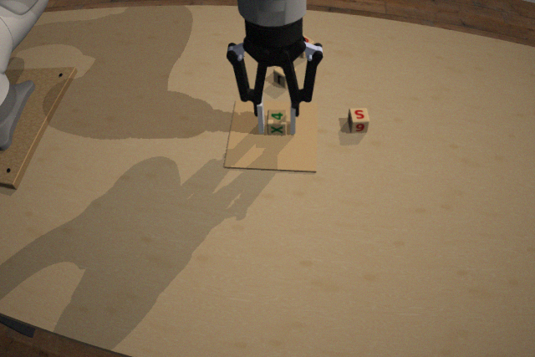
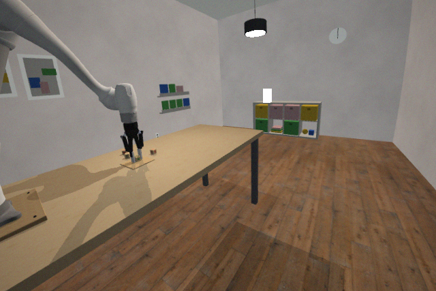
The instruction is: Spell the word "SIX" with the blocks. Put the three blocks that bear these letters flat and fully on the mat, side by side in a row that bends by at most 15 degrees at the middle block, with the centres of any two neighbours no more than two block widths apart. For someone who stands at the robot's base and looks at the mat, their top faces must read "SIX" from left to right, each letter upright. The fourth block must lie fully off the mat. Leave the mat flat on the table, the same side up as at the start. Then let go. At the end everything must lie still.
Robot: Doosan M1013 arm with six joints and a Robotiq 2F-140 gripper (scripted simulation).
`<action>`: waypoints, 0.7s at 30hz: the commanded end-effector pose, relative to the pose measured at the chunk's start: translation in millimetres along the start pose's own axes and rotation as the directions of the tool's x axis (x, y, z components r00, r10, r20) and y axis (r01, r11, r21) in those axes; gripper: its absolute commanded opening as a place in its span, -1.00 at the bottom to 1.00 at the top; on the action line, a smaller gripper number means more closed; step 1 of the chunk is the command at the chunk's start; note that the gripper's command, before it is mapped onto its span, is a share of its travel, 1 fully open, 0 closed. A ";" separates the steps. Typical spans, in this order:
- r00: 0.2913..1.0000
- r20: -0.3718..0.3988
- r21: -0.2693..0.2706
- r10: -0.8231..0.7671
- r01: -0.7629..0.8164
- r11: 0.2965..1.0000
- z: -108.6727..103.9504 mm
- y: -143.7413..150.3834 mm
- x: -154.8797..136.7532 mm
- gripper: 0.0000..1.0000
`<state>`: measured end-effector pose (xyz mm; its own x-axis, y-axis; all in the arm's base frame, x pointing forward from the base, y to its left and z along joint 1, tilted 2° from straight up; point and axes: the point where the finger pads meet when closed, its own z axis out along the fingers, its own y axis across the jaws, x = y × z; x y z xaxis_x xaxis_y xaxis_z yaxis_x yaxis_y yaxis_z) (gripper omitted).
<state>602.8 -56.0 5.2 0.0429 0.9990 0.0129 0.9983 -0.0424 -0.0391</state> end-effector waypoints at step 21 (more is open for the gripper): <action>1.000 -0.002 0.001 0.006 -0.006 1.000 1.5 -0.5 1.5 -0.68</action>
<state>602.8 -56.0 5.2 0.0429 0.9990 0.0129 0.9983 -0.0424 -0.0391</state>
